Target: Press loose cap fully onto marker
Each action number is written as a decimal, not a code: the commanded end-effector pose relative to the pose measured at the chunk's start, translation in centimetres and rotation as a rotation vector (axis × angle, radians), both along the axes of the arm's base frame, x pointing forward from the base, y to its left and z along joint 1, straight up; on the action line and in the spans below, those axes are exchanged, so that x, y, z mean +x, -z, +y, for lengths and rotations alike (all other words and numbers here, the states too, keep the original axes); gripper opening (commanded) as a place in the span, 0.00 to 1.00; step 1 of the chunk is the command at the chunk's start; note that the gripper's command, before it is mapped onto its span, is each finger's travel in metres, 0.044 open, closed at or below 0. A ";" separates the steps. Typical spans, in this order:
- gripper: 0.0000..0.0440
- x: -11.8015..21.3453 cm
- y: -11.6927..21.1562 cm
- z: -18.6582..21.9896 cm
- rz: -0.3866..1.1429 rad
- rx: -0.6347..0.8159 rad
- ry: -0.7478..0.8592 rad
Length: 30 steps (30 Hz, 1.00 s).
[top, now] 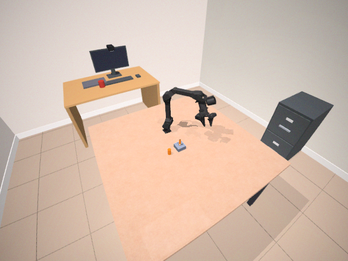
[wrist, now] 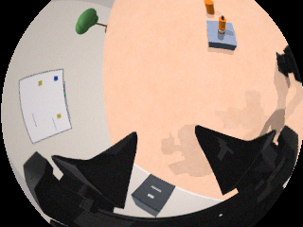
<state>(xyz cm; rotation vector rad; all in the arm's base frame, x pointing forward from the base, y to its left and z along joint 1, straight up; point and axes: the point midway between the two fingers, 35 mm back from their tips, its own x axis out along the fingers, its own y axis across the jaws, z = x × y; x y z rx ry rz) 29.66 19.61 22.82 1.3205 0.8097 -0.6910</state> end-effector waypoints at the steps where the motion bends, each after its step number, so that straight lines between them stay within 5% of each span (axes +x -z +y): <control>1: 0.75 0.2 -0.8 -1.1 0.010 0.031 0.028; 30: 0.75 1.1 -0.9 -9.5 0.169 0.107 0.236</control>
